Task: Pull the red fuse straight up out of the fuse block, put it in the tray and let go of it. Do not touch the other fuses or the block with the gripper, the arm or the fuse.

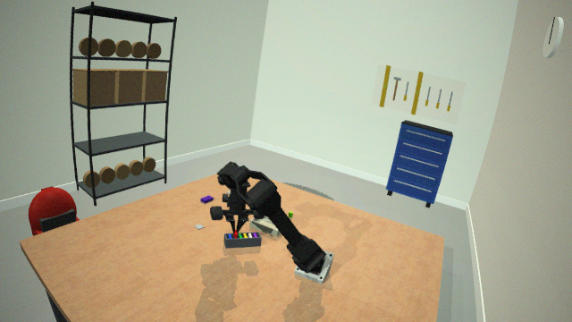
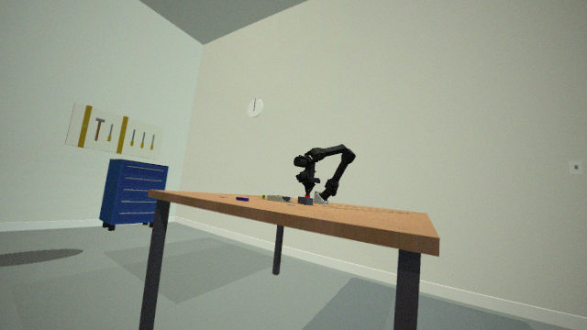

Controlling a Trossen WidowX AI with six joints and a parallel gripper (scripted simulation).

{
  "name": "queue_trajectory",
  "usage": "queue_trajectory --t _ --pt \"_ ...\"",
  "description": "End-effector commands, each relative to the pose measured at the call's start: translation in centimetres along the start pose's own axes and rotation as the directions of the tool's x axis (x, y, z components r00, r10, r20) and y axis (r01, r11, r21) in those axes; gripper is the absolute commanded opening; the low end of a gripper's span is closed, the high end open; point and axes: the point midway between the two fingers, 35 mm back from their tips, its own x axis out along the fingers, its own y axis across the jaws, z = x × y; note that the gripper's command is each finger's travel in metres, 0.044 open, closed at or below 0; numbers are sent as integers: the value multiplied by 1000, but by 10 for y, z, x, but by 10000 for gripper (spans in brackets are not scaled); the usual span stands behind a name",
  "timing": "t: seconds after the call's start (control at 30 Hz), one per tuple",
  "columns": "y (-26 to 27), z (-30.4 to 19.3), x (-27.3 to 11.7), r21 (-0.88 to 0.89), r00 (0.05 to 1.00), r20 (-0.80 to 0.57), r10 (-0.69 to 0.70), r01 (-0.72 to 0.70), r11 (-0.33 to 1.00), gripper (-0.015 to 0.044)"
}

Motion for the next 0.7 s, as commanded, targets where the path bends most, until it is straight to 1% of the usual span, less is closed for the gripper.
queue_trajectory --t 0.0,0.67 --pt "0 0 -3 -4 1000 1 -5 5 1000 0" --pt "-1 0 -12 -3 1000 0 -4 4 1000 0"
